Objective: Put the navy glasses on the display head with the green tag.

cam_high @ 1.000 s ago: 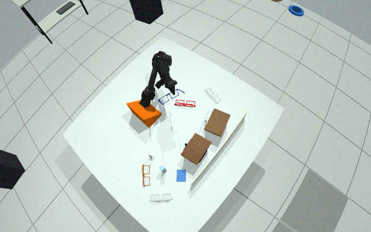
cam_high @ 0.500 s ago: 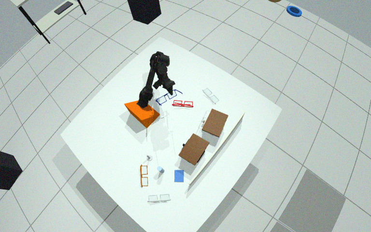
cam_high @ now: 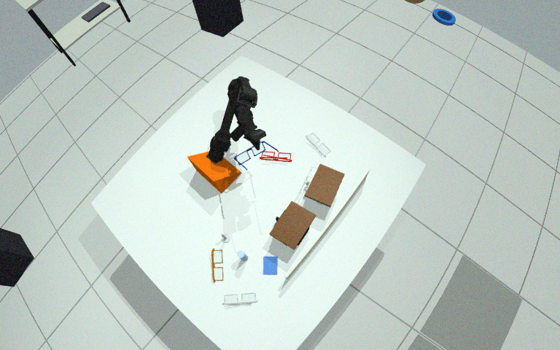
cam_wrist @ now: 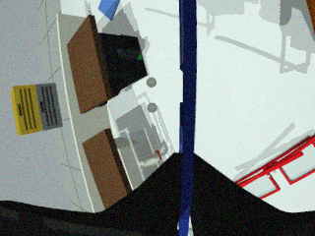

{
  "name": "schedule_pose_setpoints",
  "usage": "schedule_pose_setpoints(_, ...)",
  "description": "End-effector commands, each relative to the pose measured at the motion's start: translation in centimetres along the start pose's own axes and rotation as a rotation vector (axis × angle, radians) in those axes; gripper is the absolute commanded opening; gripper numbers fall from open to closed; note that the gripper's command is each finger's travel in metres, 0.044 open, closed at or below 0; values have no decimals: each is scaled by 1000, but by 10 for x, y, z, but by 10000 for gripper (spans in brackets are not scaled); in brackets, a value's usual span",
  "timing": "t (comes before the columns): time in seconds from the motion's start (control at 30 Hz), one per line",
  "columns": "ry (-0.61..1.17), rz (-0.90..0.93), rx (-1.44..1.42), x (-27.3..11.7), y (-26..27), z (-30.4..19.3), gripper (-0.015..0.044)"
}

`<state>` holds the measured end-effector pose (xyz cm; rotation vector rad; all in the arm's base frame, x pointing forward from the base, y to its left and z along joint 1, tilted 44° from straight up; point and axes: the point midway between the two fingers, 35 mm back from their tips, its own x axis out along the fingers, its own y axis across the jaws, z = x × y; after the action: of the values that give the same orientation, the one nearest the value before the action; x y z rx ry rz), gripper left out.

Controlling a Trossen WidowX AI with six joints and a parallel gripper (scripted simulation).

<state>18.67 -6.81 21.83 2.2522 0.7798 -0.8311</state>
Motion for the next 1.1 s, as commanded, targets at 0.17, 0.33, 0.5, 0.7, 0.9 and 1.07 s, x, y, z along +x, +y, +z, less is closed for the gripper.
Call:
schedule_pose_setpoints(0.17,1,-111,-65,16,14,17,0)
schedule_pose_setpoints(0.33,7,-170,-99,27,19,27,0)
schedule_pose_setpoints(0.5,18,-229,-133,38,24,37,0)
schedule_pose_setpoints(0.7,35,-301,-174,52,27,50,0)
schedule_pose_setpoints(0.9,58,-372,-216,66,29,63,0)
schedule_pose_setpoints(1.07,82,-431,-251,79,29,73,0)
